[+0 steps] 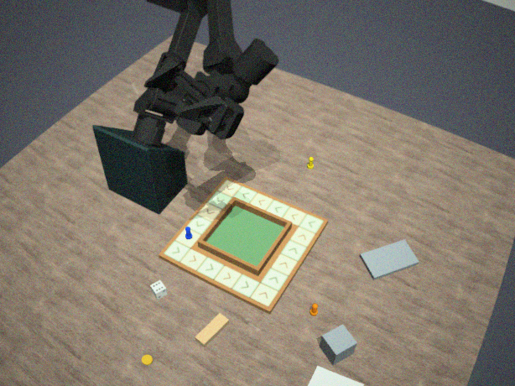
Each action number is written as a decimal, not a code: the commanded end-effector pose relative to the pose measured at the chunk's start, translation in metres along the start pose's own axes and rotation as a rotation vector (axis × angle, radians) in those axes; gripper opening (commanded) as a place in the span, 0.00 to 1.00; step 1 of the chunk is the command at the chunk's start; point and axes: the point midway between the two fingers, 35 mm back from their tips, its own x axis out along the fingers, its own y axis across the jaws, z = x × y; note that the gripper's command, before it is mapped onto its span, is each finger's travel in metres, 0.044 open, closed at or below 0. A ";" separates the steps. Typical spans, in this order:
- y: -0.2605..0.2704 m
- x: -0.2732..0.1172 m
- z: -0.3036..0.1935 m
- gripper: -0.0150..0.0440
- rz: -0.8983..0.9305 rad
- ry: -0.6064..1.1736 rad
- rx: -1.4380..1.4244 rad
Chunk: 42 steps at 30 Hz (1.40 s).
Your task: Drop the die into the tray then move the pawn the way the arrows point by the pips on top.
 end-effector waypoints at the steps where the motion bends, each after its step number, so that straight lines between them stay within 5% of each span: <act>1: -0.002 0.001 0.002 0.89 -0.006 -0.007 0.006; 5: -0.034 0.022 0.043 0.72 -0.094 -0.187 0.147; 13: -0.072 0.042 0.139 0.72 -0.068 -0.641 0.466; 21: -0.082 0.037 0.213 0.72 0.144 -0.997 0.723; 30: -0.081 0.009 0.290 0.72 0.635 -1.359 1.018; 42: -0.070 -0.043 0.357 0.72 1.656 -1.543 1.260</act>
